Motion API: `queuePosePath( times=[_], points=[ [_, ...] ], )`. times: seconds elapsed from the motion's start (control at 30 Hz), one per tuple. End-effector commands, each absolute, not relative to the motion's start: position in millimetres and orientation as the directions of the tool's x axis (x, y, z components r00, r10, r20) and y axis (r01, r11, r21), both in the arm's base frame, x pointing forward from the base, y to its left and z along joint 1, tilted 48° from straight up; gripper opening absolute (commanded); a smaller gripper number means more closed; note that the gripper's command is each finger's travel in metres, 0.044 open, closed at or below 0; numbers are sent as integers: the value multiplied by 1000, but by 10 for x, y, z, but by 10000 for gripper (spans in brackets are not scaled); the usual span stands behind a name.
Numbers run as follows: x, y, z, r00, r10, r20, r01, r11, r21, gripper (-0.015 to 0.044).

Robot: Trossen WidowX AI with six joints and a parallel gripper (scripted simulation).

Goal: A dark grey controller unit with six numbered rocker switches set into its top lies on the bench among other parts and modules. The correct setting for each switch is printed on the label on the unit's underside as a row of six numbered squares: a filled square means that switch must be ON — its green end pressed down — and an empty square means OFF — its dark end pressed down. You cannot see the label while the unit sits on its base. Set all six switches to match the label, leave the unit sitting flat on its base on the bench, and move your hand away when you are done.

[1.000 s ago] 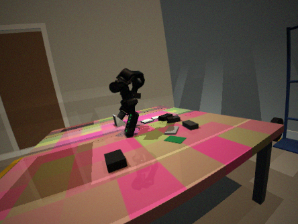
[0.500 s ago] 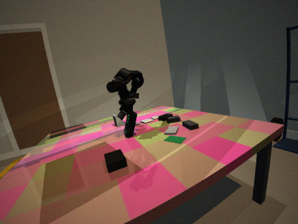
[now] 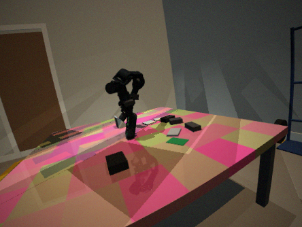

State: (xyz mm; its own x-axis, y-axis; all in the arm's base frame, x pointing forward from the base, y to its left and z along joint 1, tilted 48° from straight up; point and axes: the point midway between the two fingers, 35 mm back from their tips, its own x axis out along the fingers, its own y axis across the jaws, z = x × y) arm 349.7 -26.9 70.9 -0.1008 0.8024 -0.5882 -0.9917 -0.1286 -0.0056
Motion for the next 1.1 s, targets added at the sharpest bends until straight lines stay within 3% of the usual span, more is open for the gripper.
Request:
queuePosePath(
  times=[0.0,1.07],
  points=[
    [3490,-283,635,-117,799,-590,-990,-144,2,338],
    [3517,-464,440,-117,798,-591,-990,-144,1,338]
  ],
)
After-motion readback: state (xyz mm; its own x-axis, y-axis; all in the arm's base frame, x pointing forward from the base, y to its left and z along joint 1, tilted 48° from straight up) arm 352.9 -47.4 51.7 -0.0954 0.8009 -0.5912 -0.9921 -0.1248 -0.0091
